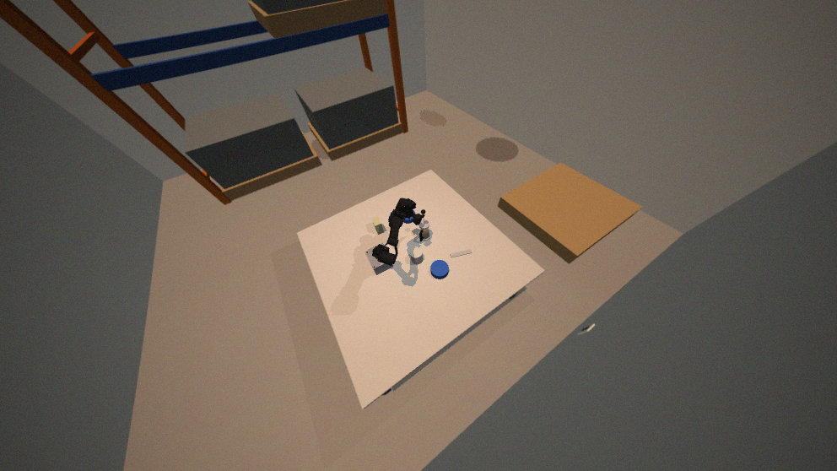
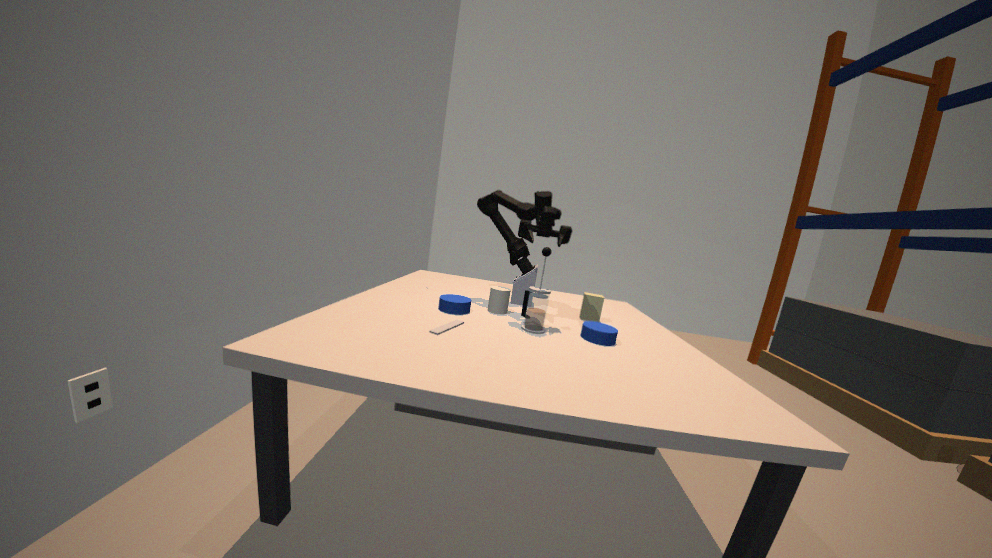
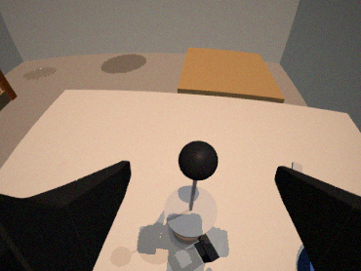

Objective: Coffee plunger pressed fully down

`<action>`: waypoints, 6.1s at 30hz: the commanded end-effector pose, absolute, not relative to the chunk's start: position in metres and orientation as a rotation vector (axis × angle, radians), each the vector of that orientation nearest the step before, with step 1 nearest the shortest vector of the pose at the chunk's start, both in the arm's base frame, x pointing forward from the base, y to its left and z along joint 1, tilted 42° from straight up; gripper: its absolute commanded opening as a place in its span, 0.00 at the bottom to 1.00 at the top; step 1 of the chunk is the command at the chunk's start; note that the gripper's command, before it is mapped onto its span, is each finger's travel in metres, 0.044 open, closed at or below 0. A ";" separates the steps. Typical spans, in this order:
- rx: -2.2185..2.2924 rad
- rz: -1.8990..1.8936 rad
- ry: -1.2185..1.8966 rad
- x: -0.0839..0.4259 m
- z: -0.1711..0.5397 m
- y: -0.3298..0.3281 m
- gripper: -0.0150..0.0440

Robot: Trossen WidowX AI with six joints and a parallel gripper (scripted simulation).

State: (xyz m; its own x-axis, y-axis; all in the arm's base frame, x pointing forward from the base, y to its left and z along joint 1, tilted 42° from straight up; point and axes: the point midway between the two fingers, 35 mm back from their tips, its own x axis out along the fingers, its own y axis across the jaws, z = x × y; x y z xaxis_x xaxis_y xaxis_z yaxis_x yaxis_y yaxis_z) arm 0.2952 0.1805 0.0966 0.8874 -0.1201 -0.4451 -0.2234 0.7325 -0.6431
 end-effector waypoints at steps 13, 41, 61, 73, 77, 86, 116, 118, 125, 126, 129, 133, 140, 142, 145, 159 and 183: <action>-0.763 0.062 0.494 0.316 0.082 0.176 1.00; -0.763 0.061 0.491 0.327 0.076 0.174 0.47; -0.762 0.062 0.495 0.334 0.055 0.161 0.47; -0.762 0.062 0.496 0.339 0.039 0.149 0.47; -0.762 0.062 0.496 0.341 0.034 0.145 0.47; -0.763 0.062 0.495 0.344 0.023 0.136 0.47; -0.767 0.059 0.488 0.362 -0.002 0.117 0.47; -0.767 0.059 0.488 0.363 -0.002 0.117 0.47; -0.767 0.059 0.488 0.365 -0.001 0.118 0.47; -0.767 0.059 0.488 0.365 -0.001 0.119 0.47; -0.767 0.059 0.488 0.366 -0.001 0.119 0.47; -0.767 0.059 0.488 0.367 -0.001 0.120 0.47; -0.767 0.059 0.488 0.368 -0.001 0.120 0.47; -0.767 0.059 0.488 0.368 -0.001 0.120 0.47; -0.767 0.059 0.487 0.369 -0.001 0.121 0.47; -0.759 0.065 0.476 0.369 0.002 0.123 0.47; -0.760 0.065 0.492 0.343 0.044 0.154 1.00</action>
